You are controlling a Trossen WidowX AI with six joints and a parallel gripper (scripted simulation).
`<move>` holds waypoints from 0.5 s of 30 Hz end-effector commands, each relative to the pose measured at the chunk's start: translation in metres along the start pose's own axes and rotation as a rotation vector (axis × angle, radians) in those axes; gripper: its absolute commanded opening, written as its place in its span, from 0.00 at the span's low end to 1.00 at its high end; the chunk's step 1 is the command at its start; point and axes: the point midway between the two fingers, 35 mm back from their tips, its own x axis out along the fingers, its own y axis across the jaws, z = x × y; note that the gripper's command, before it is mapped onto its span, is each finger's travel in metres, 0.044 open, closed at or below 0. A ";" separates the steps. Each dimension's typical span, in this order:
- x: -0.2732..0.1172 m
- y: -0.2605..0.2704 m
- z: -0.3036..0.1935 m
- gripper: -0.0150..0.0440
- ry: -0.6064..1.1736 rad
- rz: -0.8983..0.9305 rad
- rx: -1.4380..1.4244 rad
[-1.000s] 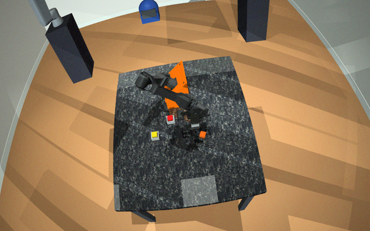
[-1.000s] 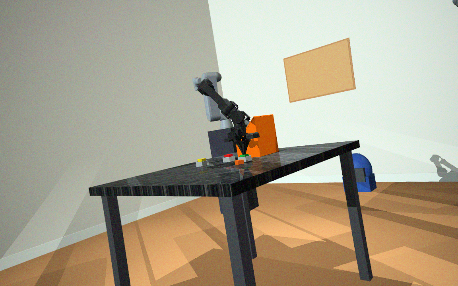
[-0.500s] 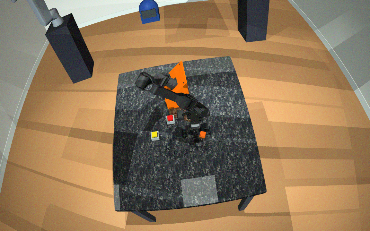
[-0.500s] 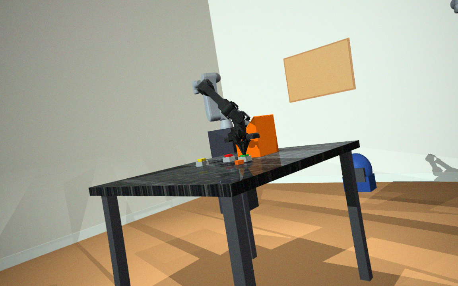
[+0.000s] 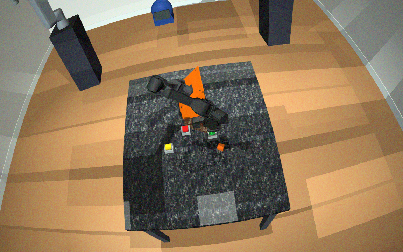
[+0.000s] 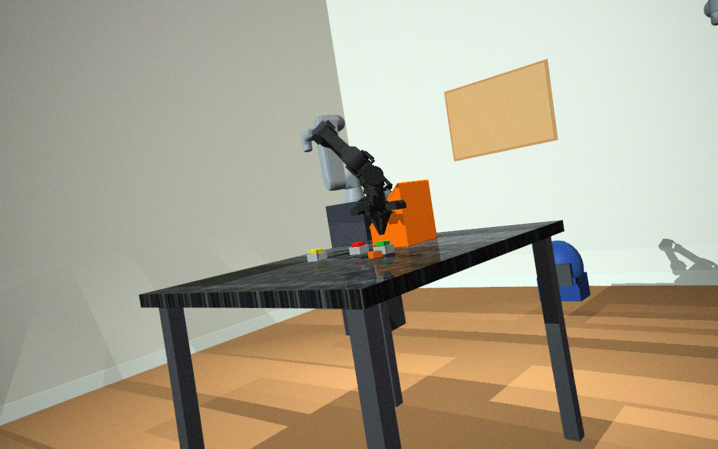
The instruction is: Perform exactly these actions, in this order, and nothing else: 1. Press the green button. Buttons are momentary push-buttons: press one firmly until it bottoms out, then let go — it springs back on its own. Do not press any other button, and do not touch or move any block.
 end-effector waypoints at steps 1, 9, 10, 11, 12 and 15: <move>-0.013 0.014 0.008 0.42 -0.005 0.012 0.008; -0.061 0.093 0.025 0.78 -0.005 0.020 0.010; -0.066 0.101 0.025 0.82 -0.005 0.018 0.010; -0.068 0.105 0.025 0.87 -0.005 0.016 0.009; -0.069 0.107 0.025 0.91 -0.005 0.016 0.009; -0.069 0.107 0.025 0.93 -0.005 0.016 0.009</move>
